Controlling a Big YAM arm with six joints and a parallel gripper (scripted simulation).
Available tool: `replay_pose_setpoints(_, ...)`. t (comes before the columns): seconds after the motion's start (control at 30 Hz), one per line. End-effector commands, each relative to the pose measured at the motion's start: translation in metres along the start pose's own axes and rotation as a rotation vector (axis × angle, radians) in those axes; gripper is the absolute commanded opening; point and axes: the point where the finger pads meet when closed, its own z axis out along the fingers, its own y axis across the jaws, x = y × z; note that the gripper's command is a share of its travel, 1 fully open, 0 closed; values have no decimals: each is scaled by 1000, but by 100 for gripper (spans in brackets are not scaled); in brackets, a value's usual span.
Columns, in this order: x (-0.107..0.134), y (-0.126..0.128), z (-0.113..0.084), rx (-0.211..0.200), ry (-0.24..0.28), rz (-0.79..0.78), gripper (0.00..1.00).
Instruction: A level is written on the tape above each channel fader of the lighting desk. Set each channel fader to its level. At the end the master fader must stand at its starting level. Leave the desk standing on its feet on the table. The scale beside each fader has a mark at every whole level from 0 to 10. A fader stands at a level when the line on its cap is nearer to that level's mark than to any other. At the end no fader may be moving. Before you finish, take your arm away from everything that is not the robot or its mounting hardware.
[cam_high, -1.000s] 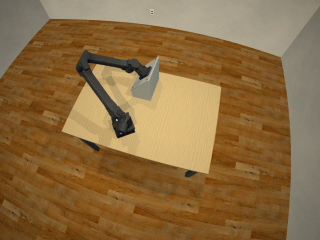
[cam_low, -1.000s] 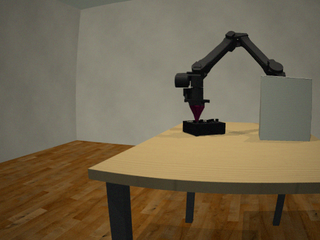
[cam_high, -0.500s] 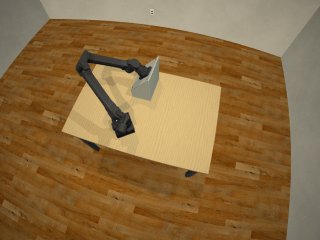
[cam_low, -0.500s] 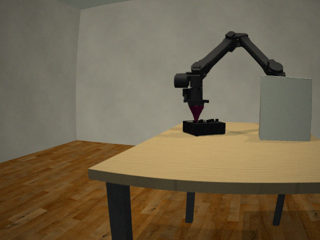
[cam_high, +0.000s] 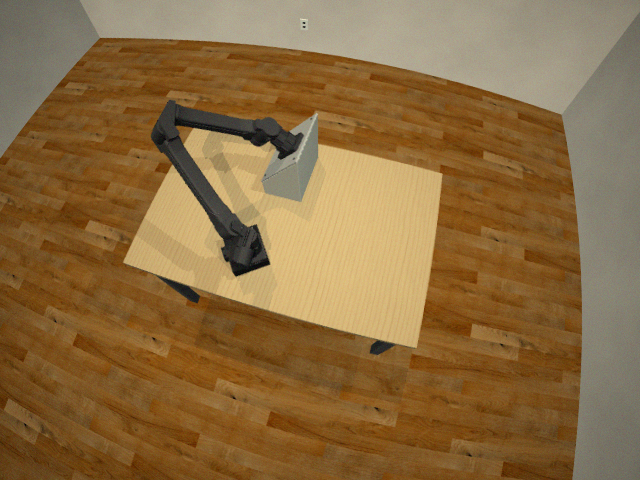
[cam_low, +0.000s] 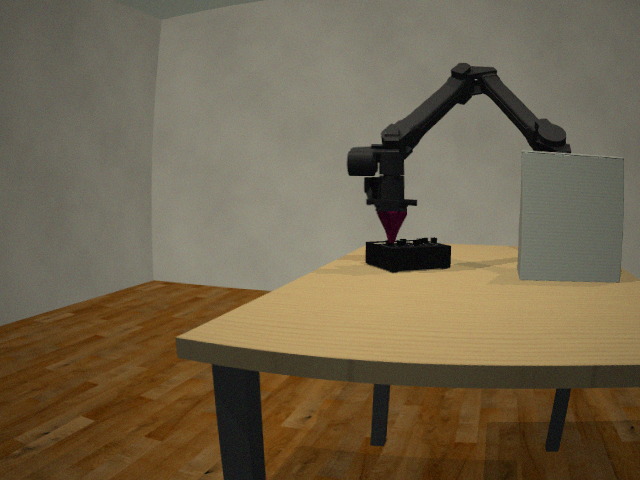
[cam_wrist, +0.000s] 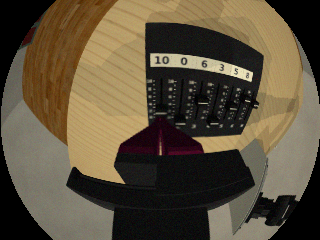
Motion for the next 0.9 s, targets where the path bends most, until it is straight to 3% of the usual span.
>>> replay_pose_setpoints(0.0,-26,5,-7,-17,-19,44,0)
replay_pose_setpoints(0.87,-40,4,-7,-16,-19,39,0)
